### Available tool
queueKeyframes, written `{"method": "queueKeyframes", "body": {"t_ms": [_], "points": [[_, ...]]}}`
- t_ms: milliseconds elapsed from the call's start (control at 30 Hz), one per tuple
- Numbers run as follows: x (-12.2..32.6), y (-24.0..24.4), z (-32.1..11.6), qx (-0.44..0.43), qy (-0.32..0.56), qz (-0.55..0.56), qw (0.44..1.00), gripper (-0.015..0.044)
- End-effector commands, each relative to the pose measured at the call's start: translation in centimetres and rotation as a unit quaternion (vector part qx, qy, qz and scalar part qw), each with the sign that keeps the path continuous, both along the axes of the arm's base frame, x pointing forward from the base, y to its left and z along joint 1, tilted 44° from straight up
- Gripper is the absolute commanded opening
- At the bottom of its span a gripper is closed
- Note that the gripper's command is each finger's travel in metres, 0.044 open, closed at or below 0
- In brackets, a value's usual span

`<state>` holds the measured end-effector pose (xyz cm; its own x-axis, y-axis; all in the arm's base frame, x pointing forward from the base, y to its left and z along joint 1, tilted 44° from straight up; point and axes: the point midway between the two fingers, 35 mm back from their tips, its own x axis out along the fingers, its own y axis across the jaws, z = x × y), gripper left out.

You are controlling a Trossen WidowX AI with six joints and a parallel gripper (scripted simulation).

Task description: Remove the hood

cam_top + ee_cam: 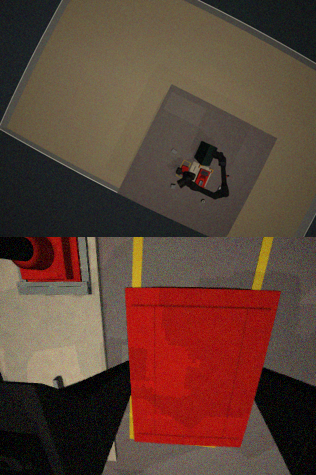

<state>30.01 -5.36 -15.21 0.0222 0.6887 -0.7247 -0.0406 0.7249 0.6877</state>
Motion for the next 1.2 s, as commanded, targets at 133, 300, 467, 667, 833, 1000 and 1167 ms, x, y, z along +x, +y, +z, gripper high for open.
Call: {"method": "queueKeyframes", "body": {"t_ms": [133,300,467,667,833,1000,1167], "points": [[0.02,0.42,-0.32,0.002,0.001,-0.001,1.0,0.0],[0.02,0.59,-0.49,0.002,0.001,-0.001,1.0,0.0],[0.02,0.77,-0.67,0.002,0.001,-0.001,1.0,0.0],[0.02,0.98,-0.88,0.002,0.001,-0.001,1.0,0.0],[0.02,1.15,-1.05,0.002,0.001,-0.001,1.0,0.0],[0.02,1.27,-1.17,0.002,0.001,-0.001,1.0,0.0],[0.02,1.06,-1.08,0.0,0.0,0.0,1.0,0.0131]]}}
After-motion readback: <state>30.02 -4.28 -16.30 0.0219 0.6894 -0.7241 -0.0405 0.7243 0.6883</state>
